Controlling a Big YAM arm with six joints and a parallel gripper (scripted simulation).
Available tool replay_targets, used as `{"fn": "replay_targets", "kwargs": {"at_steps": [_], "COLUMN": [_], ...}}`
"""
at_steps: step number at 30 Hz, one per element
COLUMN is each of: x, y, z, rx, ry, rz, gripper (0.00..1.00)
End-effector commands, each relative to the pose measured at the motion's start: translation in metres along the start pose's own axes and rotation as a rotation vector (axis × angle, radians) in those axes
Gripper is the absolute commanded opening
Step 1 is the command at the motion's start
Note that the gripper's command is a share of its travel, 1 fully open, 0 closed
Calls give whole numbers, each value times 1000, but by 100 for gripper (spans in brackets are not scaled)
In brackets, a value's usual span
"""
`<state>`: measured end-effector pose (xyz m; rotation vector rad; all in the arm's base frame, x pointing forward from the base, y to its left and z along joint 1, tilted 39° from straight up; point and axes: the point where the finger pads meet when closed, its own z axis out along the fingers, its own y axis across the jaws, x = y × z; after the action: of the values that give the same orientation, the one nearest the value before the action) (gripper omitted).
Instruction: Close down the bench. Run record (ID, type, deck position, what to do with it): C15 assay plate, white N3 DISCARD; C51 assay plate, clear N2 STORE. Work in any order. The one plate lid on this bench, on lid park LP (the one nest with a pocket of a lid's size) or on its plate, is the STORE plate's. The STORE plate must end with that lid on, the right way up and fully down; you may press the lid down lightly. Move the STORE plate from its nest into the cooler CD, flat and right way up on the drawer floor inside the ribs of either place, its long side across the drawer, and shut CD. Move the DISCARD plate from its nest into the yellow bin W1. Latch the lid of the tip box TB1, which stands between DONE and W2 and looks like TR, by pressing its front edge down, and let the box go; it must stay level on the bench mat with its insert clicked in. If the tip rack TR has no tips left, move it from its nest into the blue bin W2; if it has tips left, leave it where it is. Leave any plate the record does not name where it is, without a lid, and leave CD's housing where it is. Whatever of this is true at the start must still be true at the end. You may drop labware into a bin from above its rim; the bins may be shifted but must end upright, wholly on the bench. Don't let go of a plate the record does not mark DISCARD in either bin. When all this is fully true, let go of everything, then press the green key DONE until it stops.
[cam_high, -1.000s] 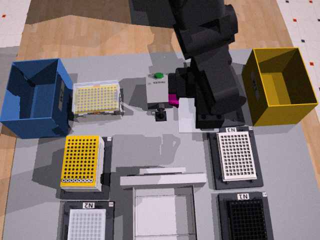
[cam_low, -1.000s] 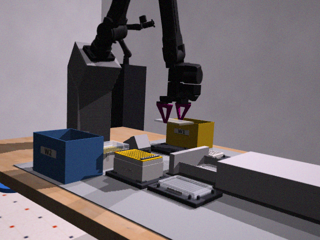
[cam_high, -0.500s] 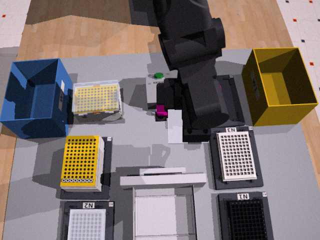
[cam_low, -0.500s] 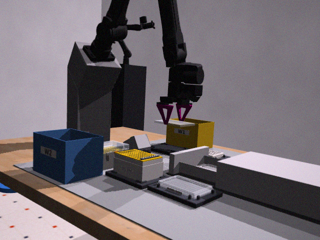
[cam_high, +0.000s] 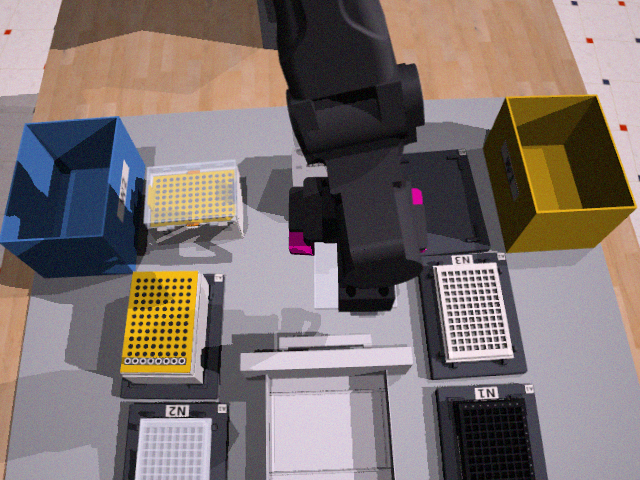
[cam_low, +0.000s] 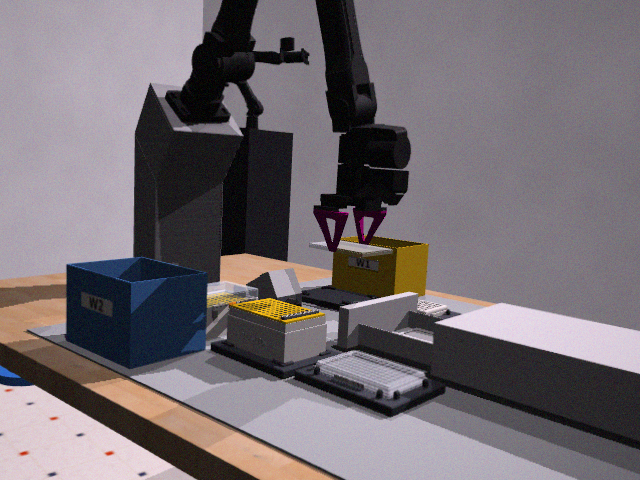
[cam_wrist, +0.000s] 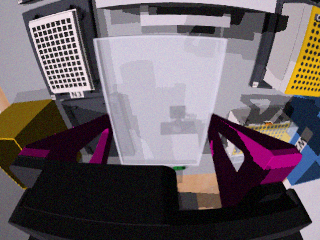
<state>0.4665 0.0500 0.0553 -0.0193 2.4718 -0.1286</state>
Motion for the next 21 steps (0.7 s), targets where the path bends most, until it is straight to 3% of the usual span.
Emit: {"fn": "replay_targets", "kwargs": {"at_steps": [1, 21], "x": [-28, -58], "y": [-10, -43], "z": [-9, -4], "rx": [2, 5], "ry": [-41, -25], "rz": [-8, -12], "gripper": [0, 0]}}
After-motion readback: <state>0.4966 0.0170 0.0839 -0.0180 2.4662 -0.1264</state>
